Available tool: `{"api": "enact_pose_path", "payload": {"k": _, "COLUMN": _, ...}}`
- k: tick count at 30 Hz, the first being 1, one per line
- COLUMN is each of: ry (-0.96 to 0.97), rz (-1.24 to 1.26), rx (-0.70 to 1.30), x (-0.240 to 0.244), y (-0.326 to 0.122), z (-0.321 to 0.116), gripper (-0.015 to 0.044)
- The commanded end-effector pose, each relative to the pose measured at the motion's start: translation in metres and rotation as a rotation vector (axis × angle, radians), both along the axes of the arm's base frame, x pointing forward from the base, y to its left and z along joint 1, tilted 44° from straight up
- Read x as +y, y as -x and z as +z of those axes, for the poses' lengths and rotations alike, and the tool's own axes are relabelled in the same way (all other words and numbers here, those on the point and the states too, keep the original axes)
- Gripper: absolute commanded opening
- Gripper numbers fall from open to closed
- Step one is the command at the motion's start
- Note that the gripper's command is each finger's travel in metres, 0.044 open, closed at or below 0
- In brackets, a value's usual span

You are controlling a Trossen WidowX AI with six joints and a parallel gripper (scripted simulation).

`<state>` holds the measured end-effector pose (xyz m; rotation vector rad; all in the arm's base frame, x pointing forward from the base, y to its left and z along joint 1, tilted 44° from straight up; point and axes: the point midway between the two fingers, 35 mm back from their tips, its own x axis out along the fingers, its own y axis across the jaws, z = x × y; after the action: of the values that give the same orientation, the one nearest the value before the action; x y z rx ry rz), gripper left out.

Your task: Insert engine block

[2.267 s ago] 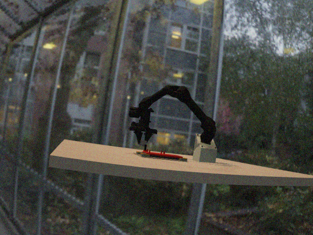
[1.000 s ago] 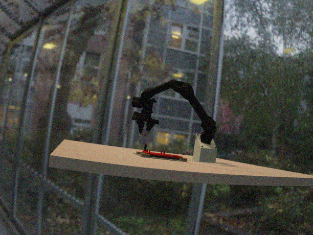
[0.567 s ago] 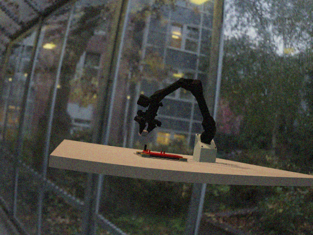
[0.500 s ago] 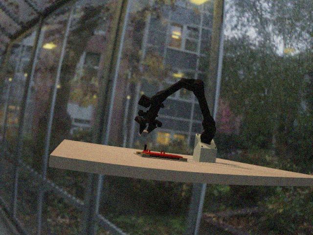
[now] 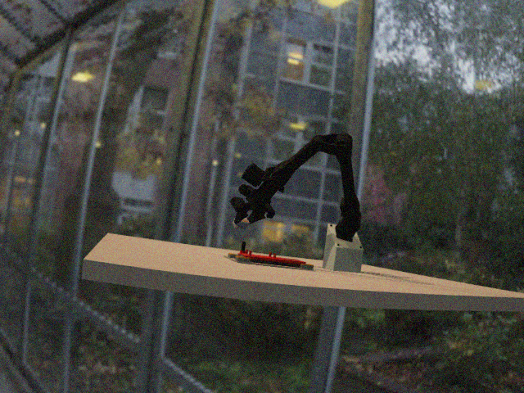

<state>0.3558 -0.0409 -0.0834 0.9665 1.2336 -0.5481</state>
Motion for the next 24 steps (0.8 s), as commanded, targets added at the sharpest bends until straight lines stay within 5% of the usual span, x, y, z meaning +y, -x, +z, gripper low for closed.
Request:
{"api": "enact_pose_path", "payload": {"k": 1, "ry": 0.012, "rz": -0.012, "rx": -0.002, "x": -0.001, "y": 0.002, "z": -0.001, "gripper": 0.0000}}
{"api": "enact_pose_path", "payload": {"k": 24, "ry": 0.116, "rz": -0.054, "rx": -0.069, "x": 0.038, "y": 0.010, "z": -0.037, "gripper": 0.0000}}
